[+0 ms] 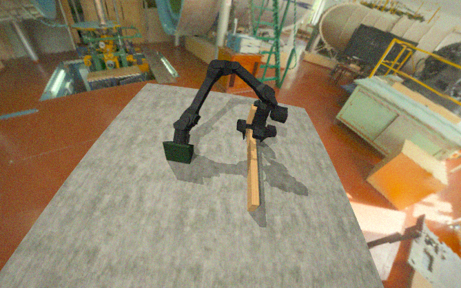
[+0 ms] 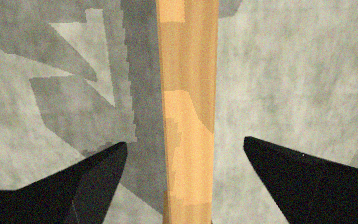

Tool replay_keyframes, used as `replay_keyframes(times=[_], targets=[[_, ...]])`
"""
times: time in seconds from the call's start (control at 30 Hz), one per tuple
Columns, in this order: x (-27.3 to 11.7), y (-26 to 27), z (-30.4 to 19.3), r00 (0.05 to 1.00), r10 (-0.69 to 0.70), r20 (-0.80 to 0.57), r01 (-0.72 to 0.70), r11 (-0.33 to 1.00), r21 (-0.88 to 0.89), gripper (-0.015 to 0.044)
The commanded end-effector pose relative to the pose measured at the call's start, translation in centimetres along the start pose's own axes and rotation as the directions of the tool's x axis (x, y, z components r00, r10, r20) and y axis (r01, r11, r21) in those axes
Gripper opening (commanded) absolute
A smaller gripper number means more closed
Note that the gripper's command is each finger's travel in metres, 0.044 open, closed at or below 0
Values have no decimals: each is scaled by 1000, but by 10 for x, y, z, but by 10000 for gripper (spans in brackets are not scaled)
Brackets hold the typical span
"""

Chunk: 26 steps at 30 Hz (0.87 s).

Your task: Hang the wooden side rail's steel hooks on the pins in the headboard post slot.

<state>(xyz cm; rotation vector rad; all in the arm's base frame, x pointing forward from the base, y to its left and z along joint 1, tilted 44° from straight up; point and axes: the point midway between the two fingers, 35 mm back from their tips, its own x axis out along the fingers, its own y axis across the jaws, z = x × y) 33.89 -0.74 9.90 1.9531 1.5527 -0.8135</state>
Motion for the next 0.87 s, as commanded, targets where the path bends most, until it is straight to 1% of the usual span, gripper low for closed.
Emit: replay_keyframes(times=[0.0,0.13,0.3,0.83], targets=[[-11,1,-3,1000,6,-1,-6,1000,-15,440],[-11,1,0,1000,6,-1,-6,1000,-15,440],[-11,2,27,1000,6,0,-6,1000,-15,440],[-12,2,24,1000,11,-1,-11,1000,-7,440]])
